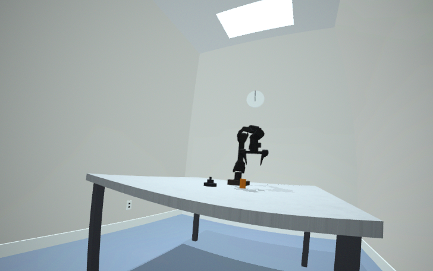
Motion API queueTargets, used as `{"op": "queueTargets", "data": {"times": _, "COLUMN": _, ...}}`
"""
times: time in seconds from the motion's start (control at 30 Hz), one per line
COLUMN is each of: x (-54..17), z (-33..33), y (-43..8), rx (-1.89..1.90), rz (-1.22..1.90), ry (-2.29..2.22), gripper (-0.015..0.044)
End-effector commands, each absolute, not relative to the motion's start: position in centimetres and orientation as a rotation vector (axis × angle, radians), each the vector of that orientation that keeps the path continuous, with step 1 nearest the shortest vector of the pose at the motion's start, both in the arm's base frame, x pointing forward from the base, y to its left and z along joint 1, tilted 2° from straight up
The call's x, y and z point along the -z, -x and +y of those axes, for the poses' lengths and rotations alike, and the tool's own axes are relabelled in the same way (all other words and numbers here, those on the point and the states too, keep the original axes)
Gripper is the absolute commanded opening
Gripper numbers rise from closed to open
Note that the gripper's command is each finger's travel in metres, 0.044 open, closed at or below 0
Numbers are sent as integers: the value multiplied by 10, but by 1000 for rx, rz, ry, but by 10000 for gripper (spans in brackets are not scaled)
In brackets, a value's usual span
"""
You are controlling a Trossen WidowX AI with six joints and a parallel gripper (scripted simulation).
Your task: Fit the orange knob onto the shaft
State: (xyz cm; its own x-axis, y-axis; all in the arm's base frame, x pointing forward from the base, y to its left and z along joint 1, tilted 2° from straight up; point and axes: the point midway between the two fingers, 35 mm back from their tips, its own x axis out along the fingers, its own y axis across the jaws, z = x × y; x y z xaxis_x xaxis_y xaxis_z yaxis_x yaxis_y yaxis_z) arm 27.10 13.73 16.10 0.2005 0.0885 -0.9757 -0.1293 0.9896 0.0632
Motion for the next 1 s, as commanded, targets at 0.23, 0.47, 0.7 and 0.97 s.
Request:
{"op": "queueTargets", "data": {"times": 0.23, "x": -130, "z": 76, "y": -268, "rx": 171, "rz": 1555, "ry": -244, "gripper": 440}}
{"op": "queueTargets", "data": {"times": 0.47, "x": -112, "z": 77, "y": -269, "rx": 171, "rz": 1555, "ry": -244, "gripper": 440}}
{"op": "queueTargets", "data": {"times": 0.7, "x": -95, "z": 78, "y": -268, "rx": 171, "rz": 1555, "ry": -244, "gripper": 440}}
{"op": "queueTargets", "data": {"times": 0.97, "x": -80, "z": 78, "y": -268, "rx": 171, "rz": 1555, "ry": -244, "gripper": 440}}
